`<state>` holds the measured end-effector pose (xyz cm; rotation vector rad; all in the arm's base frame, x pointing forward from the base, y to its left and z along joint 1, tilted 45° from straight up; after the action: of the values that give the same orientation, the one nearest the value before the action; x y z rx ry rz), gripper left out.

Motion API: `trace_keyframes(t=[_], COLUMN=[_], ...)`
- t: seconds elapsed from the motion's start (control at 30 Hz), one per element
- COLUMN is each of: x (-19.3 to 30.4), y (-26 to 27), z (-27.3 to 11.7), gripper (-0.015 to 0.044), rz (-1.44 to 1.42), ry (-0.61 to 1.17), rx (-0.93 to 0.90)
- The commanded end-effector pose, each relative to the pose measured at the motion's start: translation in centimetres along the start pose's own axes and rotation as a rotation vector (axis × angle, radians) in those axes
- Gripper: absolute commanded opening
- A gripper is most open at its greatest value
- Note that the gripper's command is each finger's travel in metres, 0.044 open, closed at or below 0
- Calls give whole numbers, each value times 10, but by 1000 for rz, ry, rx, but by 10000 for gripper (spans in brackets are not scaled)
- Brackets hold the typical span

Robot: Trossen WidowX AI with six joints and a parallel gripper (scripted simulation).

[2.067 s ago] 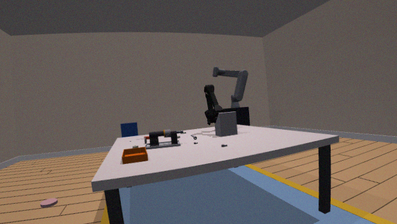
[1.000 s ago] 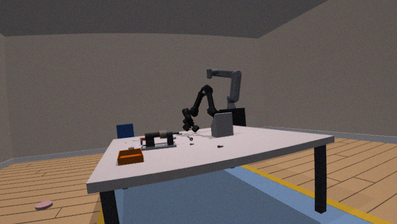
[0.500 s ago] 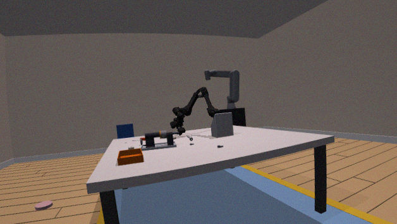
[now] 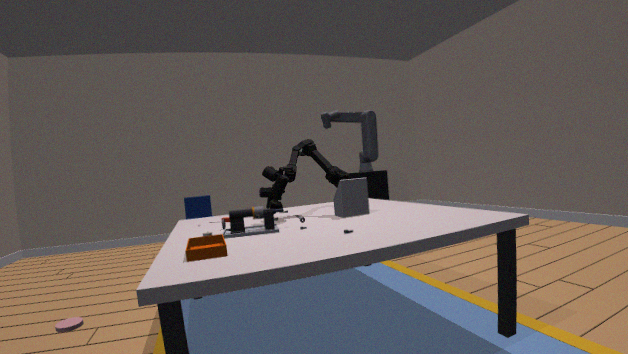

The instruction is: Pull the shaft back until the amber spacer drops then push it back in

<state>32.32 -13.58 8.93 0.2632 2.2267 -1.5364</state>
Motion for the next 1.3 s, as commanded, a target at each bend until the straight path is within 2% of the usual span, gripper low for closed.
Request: trace_keyframes(t=[0.0,0.23,0.33,0.47,0.7,1.27], x=[3,-9,-5,10,54,55], y=[52,121,140,149,196,197], z=[-25,-101,-122,-134,-153,-153], gripper=[440,440,440,440,440,440], rz=[36,208,251,99,247,252], ry=[-44,-214,-243,-259,-265,-265], rx=[-76,-266,-321,-318,-384,-386])
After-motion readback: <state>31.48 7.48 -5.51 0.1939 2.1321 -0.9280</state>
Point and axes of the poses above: the point midway between the two fingers, 35 mm back from their tips, its own z axis out along the fingers, its own y axis across the jaws, x = y × z, the point moved 6 cm from there along -z, back along the fingers, and after that the axes turned 12 degrees about z, right-handed, at the moved point
